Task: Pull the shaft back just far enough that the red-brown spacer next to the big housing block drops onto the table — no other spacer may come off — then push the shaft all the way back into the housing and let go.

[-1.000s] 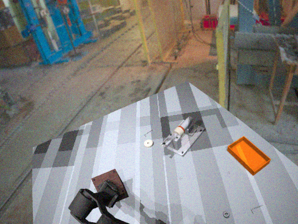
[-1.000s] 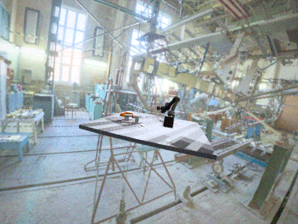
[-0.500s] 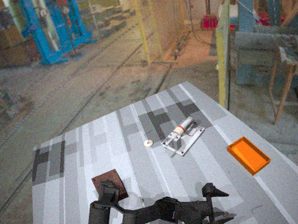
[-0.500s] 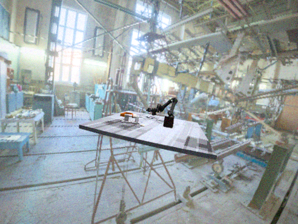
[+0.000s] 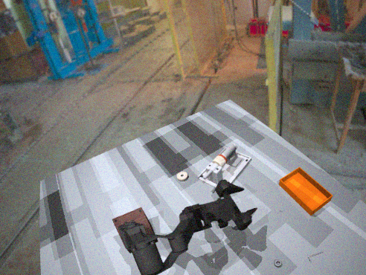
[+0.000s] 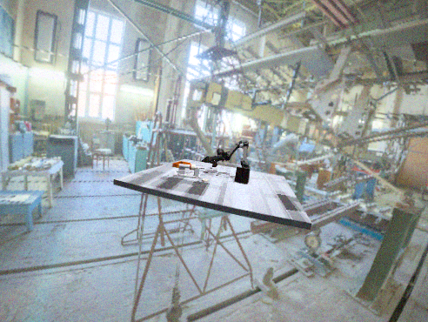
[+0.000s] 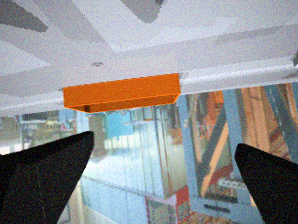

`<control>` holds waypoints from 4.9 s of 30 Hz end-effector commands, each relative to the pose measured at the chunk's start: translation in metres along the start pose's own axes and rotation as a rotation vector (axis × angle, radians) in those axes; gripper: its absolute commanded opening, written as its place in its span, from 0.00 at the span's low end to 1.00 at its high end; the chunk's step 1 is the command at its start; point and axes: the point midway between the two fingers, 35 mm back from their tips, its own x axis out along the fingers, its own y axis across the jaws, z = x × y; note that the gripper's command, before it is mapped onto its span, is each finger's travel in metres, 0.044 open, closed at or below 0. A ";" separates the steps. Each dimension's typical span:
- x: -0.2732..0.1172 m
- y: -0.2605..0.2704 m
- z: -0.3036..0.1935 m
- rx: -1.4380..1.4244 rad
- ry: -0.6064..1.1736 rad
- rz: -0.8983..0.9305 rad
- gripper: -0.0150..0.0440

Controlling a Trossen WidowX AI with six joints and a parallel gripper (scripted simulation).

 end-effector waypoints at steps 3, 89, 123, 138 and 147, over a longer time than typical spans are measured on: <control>-0.027 -0.097 0.032 -0.140 -0.097 -0.169 1.00; -0.070 -0.185 0.075 -0.372 -0.170 -0.331 1.00; -0.037 -0.193 0.083 -0.372 -0.169 -0.330 1.00; -0.037 -0.193 0.083 -0.372 -0.169 -0.330 1.00; -0.037 -0.193 0.083 -0.372 -0.169 -0.330 1.00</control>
